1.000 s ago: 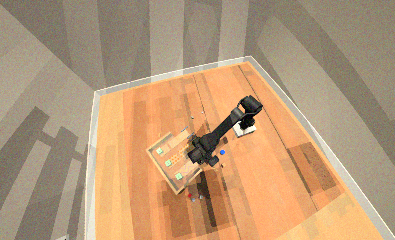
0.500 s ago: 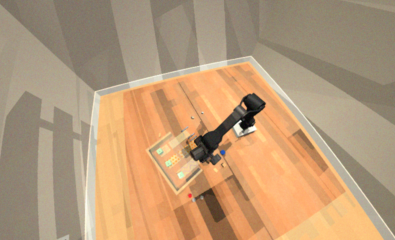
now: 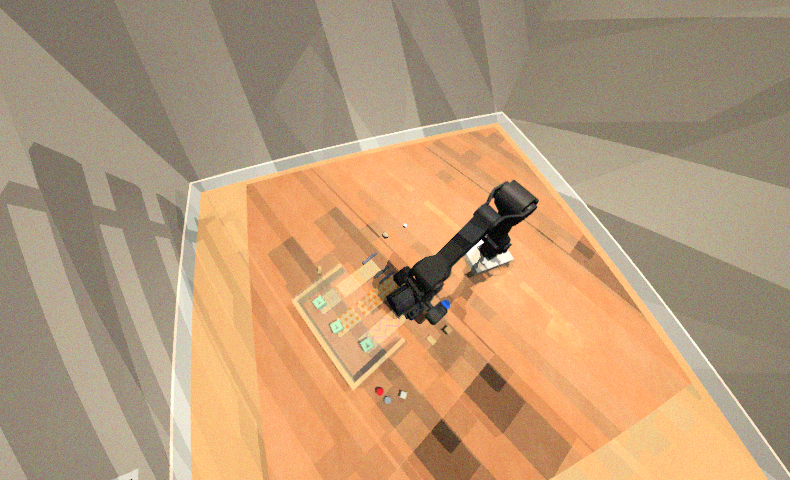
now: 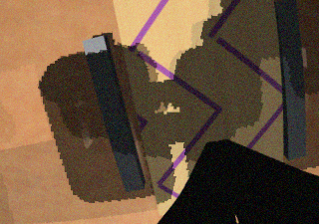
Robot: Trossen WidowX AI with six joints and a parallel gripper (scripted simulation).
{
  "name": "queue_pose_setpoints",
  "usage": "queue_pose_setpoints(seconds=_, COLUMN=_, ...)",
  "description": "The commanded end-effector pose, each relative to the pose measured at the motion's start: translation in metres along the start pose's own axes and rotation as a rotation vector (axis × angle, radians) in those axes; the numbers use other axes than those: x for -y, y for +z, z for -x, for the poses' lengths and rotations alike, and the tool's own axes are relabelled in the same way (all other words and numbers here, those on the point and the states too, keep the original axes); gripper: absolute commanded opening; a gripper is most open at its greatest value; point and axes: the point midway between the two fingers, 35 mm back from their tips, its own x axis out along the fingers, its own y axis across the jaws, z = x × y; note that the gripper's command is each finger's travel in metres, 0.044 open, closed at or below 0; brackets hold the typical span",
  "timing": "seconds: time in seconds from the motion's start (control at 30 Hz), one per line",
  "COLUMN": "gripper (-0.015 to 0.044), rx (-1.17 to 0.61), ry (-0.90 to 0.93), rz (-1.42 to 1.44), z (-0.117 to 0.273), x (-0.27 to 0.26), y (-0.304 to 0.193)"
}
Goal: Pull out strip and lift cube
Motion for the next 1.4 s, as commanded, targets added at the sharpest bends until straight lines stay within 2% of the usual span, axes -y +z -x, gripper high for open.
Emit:
queue_pose_setpoints(seconds=0.0, gripper=0.0, rx=-0.02, ry=0.003, rz=0.006, z=-0.004, x=0.0, y=-0.011)
queue_pose_setpoints(seconds=1.37, gripper=0.0, rx=-0.026, ry=0.002, rz=0.007, z=-0.005, x=0.002, y=-0.073)
